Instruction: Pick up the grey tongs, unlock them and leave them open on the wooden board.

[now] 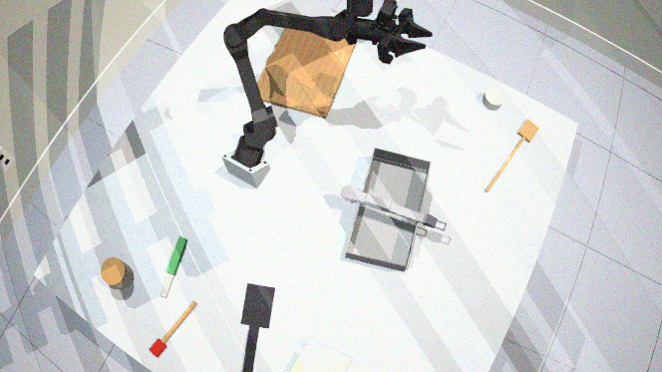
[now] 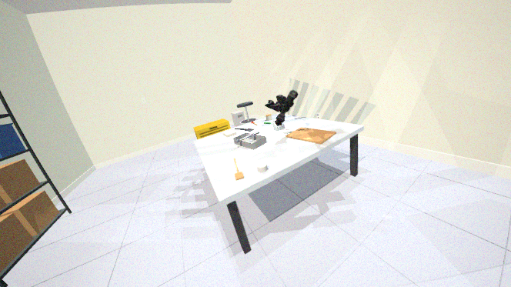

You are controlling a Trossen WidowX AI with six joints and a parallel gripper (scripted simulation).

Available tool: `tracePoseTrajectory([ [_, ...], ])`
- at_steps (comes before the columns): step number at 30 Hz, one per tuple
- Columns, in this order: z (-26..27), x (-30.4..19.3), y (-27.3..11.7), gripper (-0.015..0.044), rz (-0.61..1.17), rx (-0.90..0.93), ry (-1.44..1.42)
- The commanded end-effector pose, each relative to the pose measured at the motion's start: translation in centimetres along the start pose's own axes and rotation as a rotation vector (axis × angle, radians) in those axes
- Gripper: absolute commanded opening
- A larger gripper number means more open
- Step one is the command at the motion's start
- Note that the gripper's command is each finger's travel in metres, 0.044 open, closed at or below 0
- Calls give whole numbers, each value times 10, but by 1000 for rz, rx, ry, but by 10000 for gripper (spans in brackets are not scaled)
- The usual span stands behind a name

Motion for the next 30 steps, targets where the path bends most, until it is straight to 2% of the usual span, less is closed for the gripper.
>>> tracePoseTrajectory([
  [1, -10, -38, 37, 260, 171, -54, -205],
  [8, -57, -92, 89, 260, 468, -196, -436],
  [15, -133, -146, 127, 260, 989, -326, -618],
  [19, -185, -167, 135, 260, 1317, -393, -589],
  [24, -243, -181, 133, 260, 1681, -445, -414],
  [30, -250, -182, 132, 260, 1724, -450, -379],
])
Point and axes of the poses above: the point midway between the two fingers, 35 mm back from their tips, its own y axis out along the fingers, its own z axis across the jaws, x = y × z, the point moved 7 cm from there along -y, back along the fingers, and after that the axes turned 10 degrees about y, right-handed, at the moved point
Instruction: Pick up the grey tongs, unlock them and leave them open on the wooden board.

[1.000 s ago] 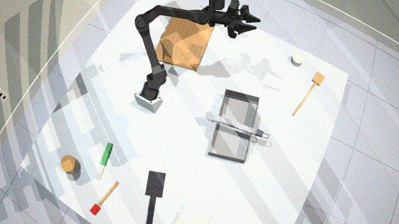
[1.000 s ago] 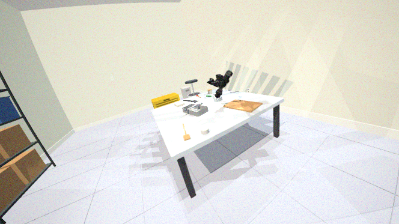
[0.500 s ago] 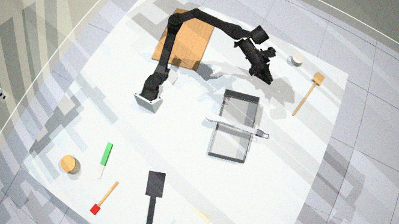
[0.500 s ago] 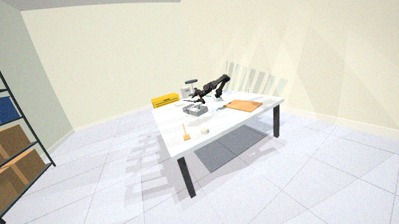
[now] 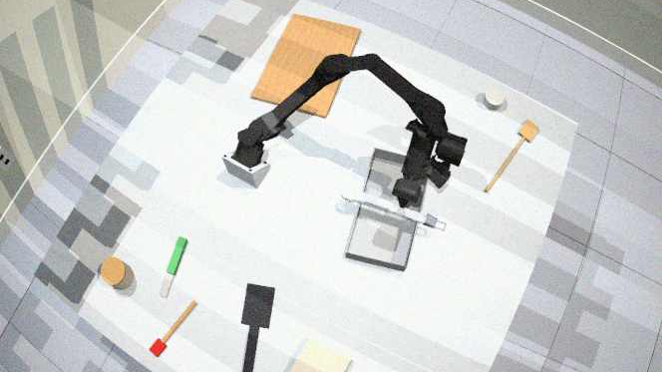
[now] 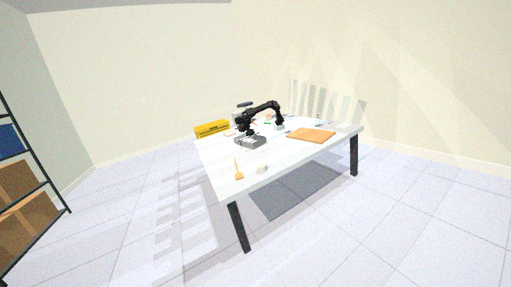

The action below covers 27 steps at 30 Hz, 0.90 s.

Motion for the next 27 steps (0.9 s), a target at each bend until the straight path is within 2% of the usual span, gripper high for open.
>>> tracePoseTrajectory([
  [1, 2, 0, 1, 260, 31, 28, -11],
  [13, 2, 6, 3, 260, 31, 28, -11],
  [27, 3, 7, 25, 260, 30, 28, -11],
])
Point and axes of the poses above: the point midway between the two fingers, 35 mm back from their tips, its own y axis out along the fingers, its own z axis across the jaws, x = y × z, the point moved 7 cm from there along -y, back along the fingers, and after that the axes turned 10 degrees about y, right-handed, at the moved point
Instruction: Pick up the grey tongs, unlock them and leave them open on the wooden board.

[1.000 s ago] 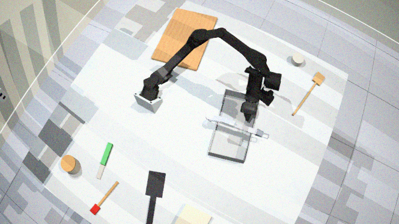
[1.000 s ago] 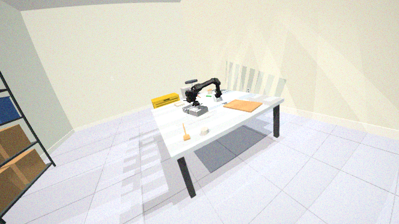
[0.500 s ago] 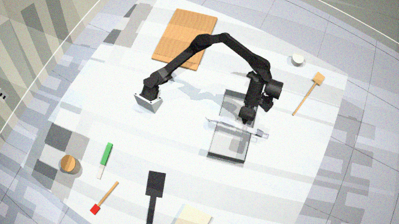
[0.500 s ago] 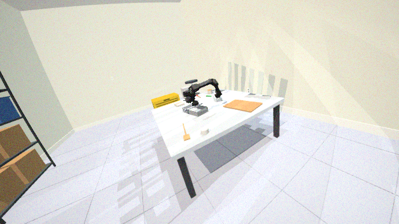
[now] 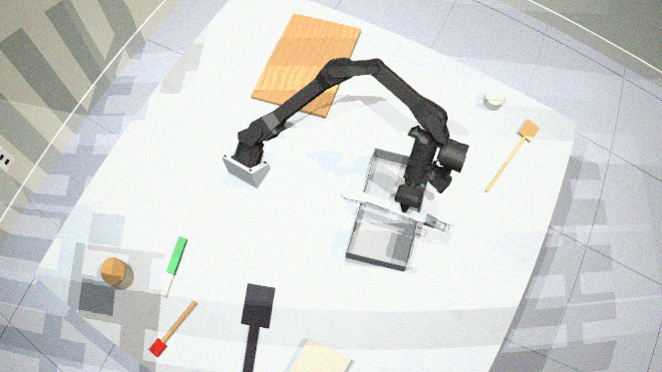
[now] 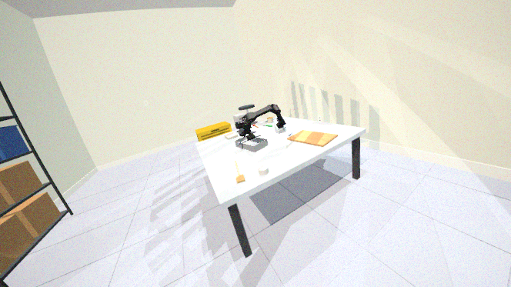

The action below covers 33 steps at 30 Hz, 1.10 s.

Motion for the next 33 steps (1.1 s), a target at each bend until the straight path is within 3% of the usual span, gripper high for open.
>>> tracePoseTrajectory([
  [1, 0, 0, 10, 260, 11, 2, 7],
  [33, 0, -2, 62, 260, 11, 3, 7],
])
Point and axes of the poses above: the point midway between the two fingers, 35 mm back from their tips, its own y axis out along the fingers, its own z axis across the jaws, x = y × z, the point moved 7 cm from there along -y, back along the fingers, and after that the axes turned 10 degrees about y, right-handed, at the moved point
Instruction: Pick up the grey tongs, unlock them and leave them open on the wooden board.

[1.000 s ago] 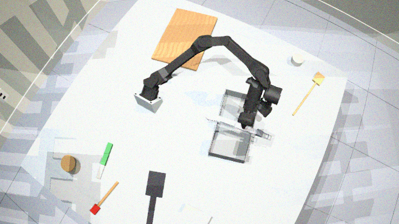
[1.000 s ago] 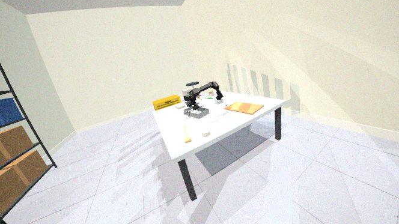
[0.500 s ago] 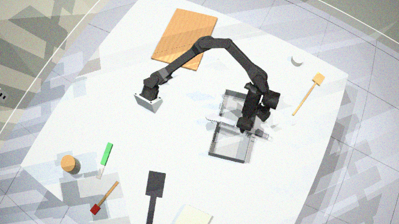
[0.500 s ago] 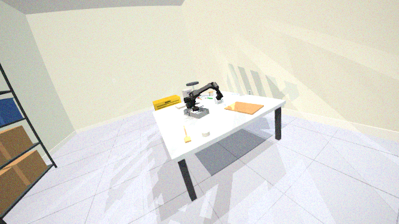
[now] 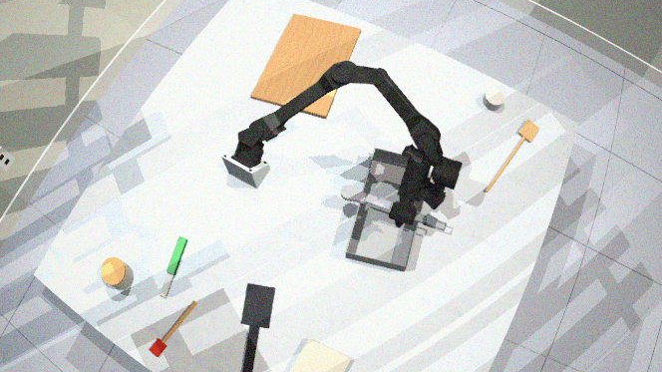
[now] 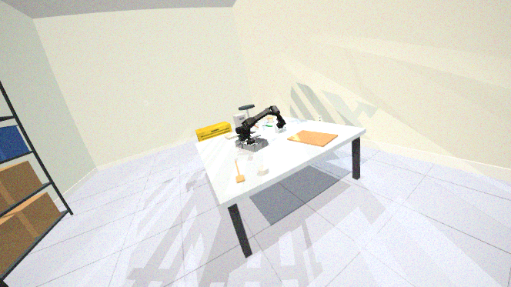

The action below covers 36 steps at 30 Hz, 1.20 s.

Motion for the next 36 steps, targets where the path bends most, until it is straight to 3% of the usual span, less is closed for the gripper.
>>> tracePoseTrajectory([
  [1, -1, -1, 10, 260, 11, -1, 7],
  [5, -1, -2, 11, 260, 11, -1, 7],
  [11, 0, -1, 6, 103, 4, 0, 0],
  [20, 0, -1, 6, 42, 4, 0, 0],
  [27, -4, 1, 0, -141, 5, -1, 1],
  [33, -36, 7, -57, -150, 11, -5, 7],
  [36, -37, 7, -60, -150, 12, -5, 7],
])
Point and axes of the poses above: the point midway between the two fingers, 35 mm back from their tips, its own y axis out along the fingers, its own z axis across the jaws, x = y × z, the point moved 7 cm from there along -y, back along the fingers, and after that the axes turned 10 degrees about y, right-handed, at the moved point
